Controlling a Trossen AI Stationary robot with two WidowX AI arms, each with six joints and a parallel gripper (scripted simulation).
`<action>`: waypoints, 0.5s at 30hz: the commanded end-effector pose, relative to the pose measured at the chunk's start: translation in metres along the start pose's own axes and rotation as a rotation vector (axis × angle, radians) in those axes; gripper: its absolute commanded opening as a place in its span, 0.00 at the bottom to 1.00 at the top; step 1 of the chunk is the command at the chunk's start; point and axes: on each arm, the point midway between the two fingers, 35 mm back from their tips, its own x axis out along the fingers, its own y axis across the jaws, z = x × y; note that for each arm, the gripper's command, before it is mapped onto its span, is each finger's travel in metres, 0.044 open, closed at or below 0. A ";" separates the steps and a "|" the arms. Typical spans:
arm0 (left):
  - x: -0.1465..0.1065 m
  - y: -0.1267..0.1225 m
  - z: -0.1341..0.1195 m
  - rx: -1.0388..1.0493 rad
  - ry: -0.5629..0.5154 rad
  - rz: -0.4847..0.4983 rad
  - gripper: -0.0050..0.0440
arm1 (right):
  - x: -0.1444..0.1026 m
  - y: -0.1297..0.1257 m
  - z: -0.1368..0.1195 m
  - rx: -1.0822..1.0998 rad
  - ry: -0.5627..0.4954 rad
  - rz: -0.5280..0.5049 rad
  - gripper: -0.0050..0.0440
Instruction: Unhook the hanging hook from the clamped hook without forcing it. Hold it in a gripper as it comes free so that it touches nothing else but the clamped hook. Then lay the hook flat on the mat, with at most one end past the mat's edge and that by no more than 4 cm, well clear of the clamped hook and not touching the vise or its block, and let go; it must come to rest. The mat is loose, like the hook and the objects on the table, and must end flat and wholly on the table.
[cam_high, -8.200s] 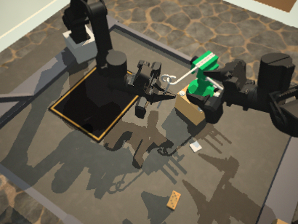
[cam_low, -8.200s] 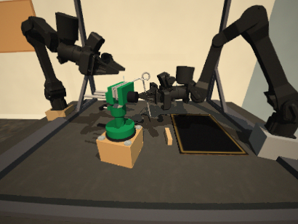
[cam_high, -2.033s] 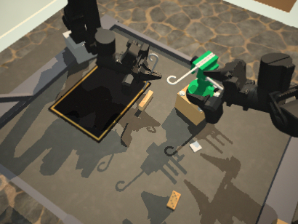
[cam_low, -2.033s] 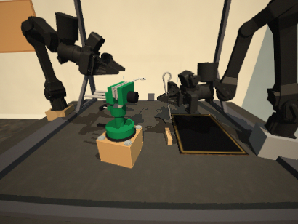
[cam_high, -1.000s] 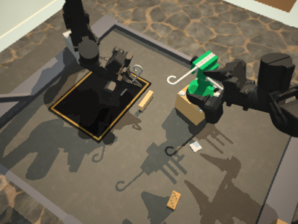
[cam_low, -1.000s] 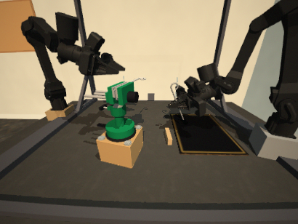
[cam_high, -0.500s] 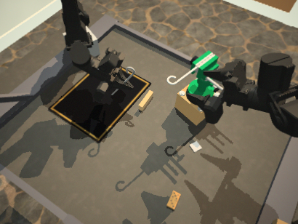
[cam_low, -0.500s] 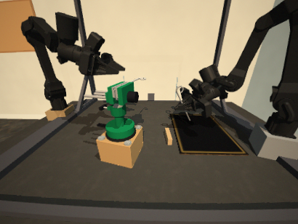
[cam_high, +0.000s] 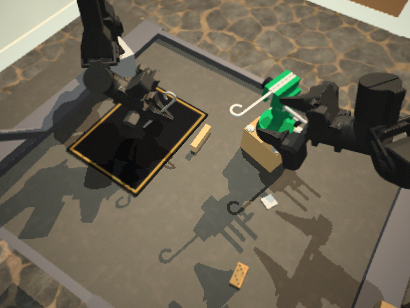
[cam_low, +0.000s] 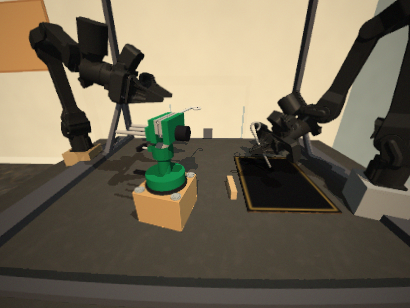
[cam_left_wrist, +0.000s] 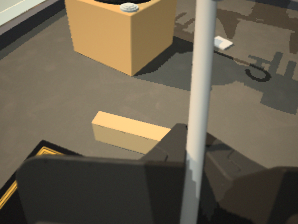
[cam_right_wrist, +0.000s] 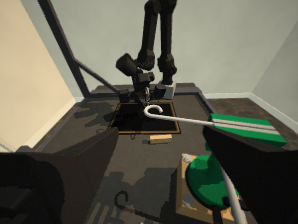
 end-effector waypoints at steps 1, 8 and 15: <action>-0.008 0.001 -0.001 -0.010 0.000 0.000 0.10 | -0.004 0.001 0.010 -0.018 -0.024 0.000 1.00; -0.016 0.004 -0.007 -0.001 0.010 0.007 0.10 | -0.004 0.001 0.010 -0.018 -0.024 0.000 1.00; -0.027 0.009 -0.014 0.014 0.017 0.016 0.10 | -0.004 0.001 0.010 -0.018 -0.024 0.000 1.00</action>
